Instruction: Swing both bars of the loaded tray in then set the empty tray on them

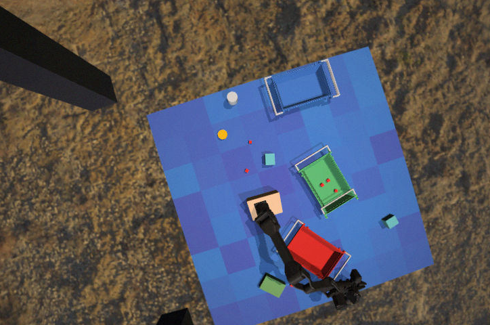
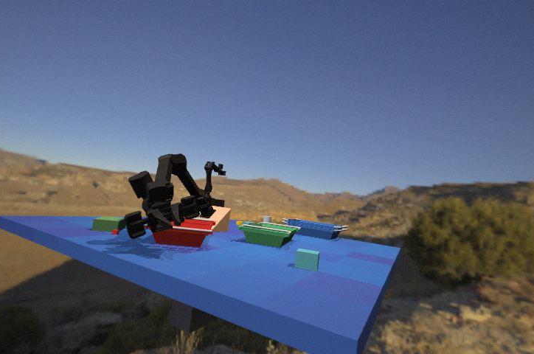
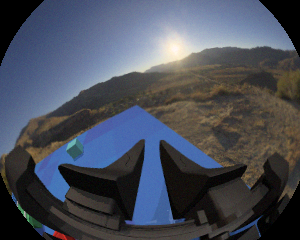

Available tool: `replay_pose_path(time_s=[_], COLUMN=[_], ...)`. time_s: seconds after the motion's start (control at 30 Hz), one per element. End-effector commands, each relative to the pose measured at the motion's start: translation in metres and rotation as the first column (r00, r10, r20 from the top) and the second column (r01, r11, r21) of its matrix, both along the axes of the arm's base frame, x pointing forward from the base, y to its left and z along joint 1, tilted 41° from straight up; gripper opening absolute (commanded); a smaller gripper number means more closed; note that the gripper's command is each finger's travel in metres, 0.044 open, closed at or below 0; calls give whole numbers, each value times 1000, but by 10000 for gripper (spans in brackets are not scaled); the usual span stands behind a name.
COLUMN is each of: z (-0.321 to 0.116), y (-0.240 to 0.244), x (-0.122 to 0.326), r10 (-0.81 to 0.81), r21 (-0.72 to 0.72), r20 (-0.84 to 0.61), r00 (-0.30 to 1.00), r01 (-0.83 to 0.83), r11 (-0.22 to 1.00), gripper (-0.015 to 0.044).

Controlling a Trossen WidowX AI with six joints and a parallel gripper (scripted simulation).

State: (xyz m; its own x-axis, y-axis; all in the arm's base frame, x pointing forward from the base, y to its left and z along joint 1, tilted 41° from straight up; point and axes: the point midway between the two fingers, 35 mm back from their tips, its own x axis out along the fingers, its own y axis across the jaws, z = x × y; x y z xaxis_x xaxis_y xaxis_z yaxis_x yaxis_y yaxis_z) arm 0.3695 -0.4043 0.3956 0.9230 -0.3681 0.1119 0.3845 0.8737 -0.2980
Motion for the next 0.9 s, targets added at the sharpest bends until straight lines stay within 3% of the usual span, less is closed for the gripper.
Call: replay_pose_path(time_s=[0.0, 0.23, 0.43, 0.67, 0.87], z=[-31, -102, -165, -239, -295], y=[26, 96, 177, 284, 372], x=[42, 113, 156, 176, 166], r10=[40, 123, 205, 291, 329], r21=[161, 454, 604, 676, 644], r20=[-36, -157, -302, -496, -660], r00=[999, 980, 931, 818, 676], r01=[-34, -39, 21, 154, 283], r11=[986, 890, 796, 720, 711], gripper=[80, 80, 80, 80, 80])
